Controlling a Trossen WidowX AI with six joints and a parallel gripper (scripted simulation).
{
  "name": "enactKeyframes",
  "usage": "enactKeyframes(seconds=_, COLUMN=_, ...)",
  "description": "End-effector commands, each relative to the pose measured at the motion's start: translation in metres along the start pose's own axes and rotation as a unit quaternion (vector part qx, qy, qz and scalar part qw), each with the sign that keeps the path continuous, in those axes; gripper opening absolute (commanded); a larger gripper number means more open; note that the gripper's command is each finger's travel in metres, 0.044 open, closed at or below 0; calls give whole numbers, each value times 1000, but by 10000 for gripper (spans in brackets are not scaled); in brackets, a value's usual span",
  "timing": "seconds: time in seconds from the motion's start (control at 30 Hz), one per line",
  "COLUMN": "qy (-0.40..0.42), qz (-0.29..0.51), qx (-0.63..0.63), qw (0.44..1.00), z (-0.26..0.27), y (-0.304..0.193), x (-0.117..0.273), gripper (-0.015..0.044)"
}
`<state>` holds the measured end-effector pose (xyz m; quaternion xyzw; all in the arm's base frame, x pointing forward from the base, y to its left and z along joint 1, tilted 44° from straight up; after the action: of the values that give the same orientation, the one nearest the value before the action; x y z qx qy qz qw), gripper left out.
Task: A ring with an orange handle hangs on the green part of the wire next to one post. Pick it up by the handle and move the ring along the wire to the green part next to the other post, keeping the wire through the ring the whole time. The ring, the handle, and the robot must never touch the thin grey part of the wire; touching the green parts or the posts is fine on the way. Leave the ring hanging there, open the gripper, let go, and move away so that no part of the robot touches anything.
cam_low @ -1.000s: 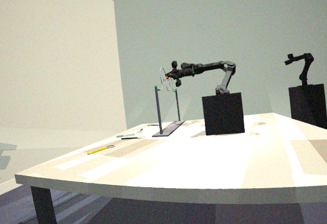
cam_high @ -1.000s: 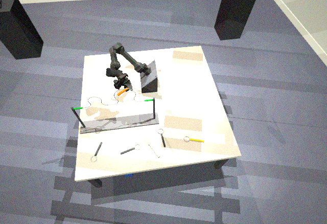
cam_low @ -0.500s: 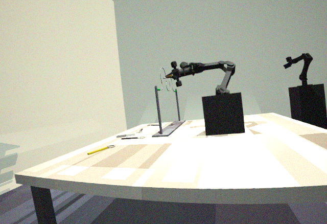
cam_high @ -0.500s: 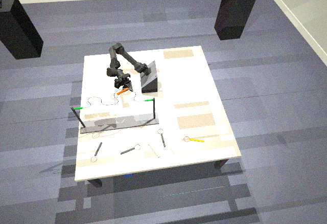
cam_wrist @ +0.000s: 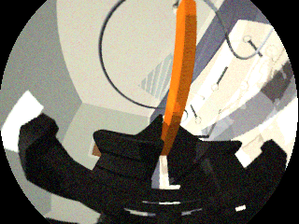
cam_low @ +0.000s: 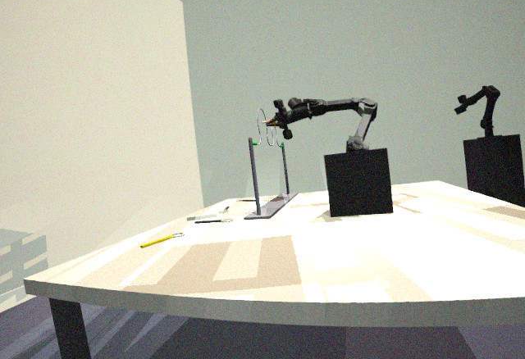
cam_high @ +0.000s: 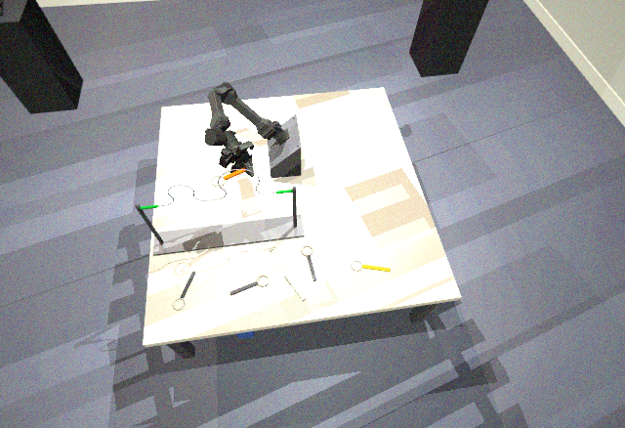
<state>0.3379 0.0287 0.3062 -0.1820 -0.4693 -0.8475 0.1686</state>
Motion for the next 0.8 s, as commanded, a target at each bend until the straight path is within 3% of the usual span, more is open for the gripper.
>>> enactKeyframes(seconds=0.0, qy=-13, qz=-2, qx=24, qw=1000, z=-1, y=0, x=-1, gripper=-150)
enactKeyframes(seconds=0.77, qy=-86, qz=-20, qx=156, qw=984, z=-9, y=0, x=-2, gripper=-150)
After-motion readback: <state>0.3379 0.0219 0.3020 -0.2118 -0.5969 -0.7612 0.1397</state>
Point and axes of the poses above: the point midway between the two fingers, 35 mm back from their tips, its own x axis back along the fingers, its own z axis across the jaws, y = z × x, the point moved 3 cm from there along x, back along the fingers, and after that the axes turned 1 degree about -x, right-handed, at the moved point
